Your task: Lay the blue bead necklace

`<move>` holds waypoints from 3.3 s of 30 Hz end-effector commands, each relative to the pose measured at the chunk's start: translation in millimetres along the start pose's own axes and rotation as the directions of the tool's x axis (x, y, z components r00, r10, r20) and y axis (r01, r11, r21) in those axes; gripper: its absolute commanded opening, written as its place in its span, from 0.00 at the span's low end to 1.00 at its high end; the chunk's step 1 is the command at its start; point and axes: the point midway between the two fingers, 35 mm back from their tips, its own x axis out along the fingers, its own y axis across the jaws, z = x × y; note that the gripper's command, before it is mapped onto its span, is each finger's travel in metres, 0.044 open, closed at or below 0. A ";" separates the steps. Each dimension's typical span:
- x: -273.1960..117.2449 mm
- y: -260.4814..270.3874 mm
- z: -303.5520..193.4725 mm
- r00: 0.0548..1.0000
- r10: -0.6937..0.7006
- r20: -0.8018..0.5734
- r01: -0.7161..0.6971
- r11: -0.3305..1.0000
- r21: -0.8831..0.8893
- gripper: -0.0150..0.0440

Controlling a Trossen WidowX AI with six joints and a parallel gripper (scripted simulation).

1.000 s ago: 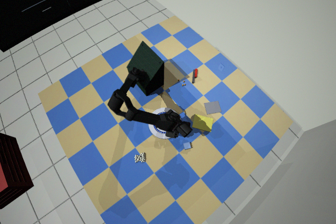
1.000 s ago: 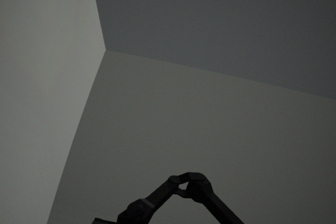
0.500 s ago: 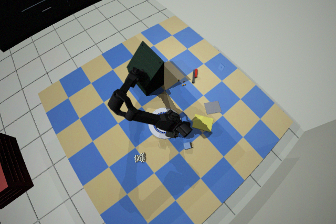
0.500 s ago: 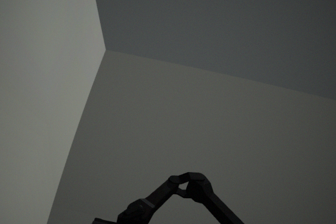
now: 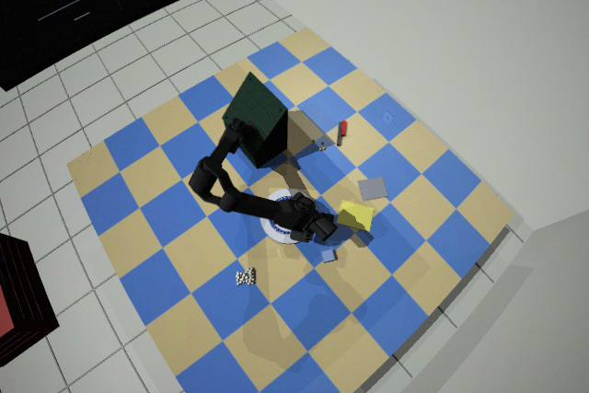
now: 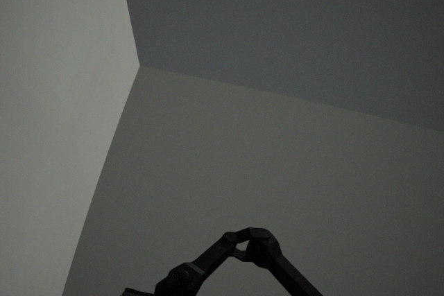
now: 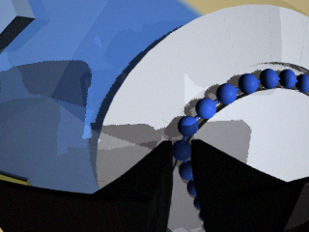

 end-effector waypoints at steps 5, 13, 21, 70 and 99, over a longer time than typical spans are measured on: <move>-6.4 0.1 -0.3 1.000 0.000 0.004 0.000 1.000 -0.007 0.25; -4.1 4.5 1.3 1.000 0.000 0.004 0.000 1.000 -0.007 0.25; -2.2 4.0 0.6 1.000 0.000 0.000 0.000 1.000 -0.005 0.48; -31.9 -24.6 -79.1 1.000 0.000 0.000 0.000 0.982 -0.191 0.46; 0.1 -24.7 -78.5 1.000 0.000 -0.003 0.000 0.983 -0.183 0.41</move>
